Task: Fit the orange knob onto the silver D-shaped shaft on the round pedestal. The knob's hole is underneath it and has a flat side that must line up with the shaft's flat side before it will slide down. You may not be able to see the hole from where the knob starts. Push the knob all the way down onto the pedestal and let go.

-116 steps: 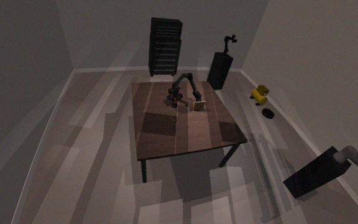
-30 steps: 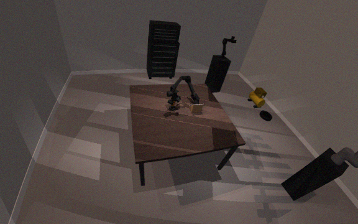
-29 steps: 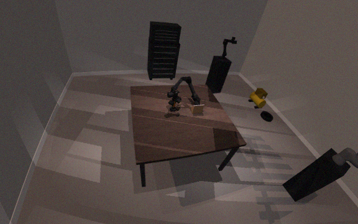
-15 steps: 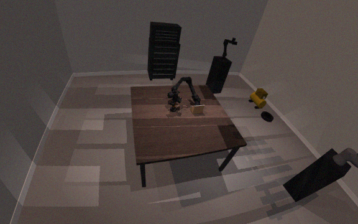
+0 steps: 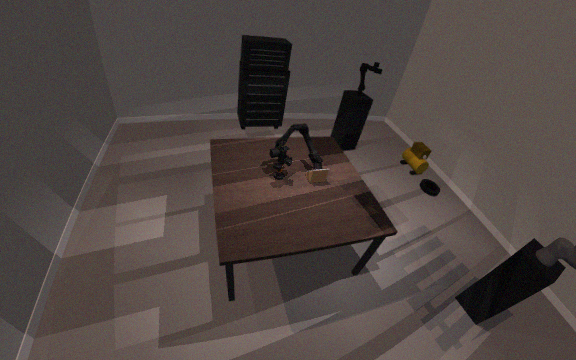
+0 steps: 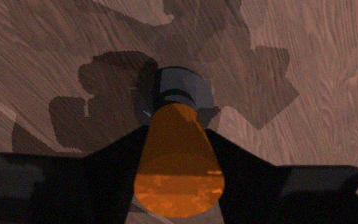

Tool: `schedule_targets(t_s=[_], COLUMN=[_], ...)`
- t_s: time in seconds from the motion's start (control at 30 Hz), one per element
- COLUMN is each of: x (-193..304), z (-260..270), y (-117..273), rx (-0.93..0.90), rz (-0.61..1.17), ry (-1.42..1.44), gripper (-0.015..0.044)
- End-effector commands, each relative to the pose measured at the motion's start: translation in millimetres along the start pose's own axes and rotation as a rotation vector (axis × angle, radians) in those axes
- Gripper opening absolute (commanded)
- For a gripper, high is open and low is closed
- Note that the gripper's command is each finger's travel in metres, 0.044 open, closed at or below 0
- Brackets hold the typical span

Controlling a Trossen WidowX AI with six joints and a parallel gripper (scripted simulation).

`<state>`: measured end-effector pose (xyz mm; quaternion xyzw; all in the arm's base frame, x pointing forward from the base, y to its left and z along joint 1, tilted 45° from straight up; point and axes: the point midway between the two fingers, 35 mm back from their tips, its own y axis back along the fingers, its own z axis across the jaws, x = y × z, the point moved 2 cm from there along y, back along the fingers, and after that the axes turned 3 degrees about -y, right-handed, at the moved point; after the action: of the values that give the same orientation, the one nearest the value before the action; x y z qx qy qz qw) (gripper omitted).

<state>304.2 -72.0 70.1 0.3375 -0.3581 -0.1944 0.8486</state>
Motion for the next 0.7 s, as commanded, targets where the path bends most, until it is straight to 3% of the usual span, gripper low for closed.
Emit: schedule_targets(t_s=[0.0,0.67], x=[1.6,0.0], z=[0.5,-0.1], y=[0.8,0.6], rx=[-0.001,-0.001], rz=[0.003,0.003], ry=[0.002,0.212], gripper=[0.0000,0.0000])
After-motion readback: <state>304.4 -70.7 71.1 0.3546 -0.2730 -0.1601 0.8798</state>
